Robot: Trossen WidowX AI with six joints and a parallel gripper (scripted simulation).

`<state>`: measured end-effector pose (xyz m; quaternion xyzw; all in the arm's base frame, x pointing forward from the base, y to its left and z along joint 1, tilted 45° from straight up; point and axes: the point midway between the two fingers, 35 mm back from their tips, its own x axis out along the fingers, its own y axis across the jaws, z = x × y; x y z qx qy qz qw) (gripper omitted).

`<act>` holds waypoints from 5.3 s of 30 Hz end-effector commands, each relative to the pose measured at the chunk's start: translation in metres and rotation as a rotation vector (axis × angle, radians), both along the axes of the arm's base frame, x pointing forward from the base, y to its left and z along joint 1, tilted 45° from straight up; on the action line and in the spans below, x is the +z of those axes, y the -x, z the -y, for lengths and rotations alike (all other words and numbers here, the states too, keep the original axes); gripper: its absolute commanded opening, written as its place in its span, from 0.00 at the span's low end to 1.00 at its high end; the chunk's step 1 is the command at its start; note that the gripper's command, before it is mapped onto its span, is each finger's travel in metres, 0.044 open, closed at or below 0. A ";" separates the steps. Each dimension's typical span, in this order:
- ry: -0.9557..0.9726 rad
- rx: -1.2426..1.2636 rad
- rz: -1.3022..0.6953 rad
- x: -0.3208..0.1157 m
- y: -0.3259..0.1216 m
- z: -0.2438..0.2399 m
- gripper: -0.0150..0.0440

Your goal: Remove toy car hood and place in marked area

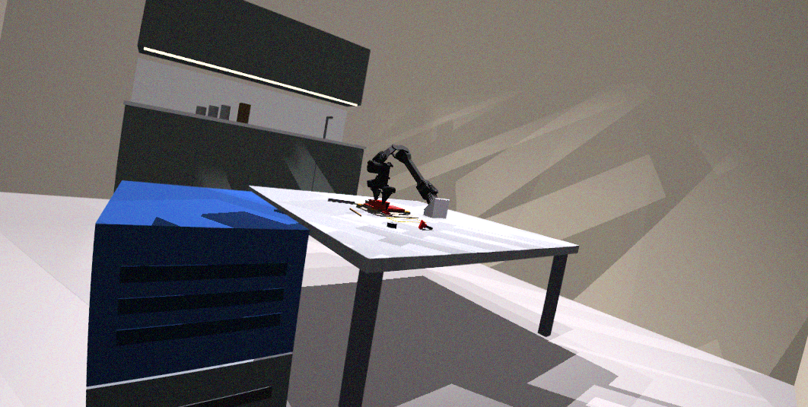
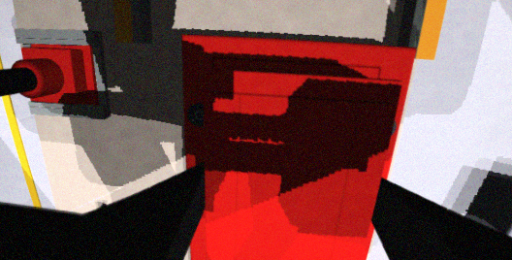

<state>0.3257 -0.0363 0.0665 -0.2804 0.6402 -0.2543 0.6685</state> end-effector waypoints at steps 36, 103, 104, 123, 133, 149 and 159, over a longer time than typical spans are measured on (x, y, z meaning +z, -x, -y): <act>-0.003 0.001 0.003 0.019 0.001 -0.020 0.25; -0.014 0.001 0.002 -0.106 0.036 -0.210 0.25; -0.014 0.001 0.002 -0.106 0.036 -0.209 0.25; -0.014 0.001 0.003 -0.116 0.035 -0.201 0.25; -0.014 0.001 0.003 -0.121 0.034 -0.197 0.25; -0.014 0.002 0.003 -0.129 0.033 -0.189 0.25; -0.014 0.002 0.003 -0.135 0.032 -0.184 0.25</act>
